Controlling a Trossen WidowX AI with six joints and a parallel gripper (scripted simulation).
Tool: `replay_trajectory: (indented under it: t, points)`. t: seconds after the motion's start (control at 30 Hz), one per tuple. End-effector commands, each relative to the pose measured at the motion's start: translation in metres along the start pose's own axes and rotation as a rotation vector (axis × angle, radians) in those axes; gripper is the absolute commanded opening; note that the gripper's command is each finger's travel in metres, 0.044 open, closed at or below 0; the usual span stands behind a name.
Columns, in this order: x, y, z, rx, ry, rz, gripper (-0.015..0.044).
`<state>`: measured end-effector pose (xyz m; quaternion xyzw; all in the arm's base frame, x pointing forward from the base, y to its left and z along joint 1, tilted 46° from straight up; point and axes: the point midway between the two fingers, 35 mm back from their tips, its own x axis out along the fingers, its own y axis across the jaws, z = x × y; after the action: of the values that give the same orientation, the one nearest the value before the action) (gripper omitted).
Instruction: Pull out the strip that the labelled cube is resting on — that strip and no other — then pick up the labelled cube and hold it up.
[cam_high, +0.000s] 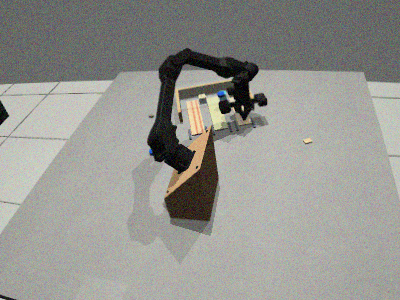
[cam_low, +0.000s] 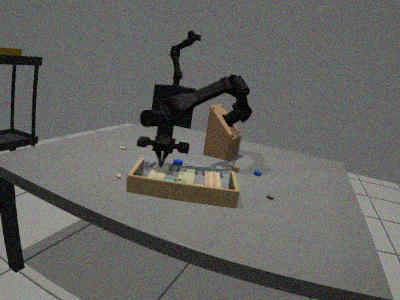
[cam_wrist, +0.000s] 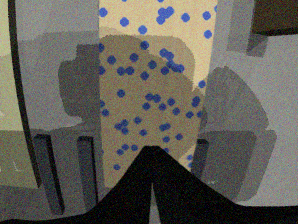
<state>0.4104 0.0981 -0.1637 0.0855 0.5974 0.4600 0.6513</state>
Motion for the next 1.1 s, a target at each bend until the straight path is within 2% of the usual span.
replay_trajectory:
  t: [0.0, 1.07]
  points:
    - [0.005, 0.001, -0.006, -0.001, 0.005, 0.006, 0.0]
    - [0.006, 0.001, -0.056, 0.001, 0.007, 0.005, 0.0]
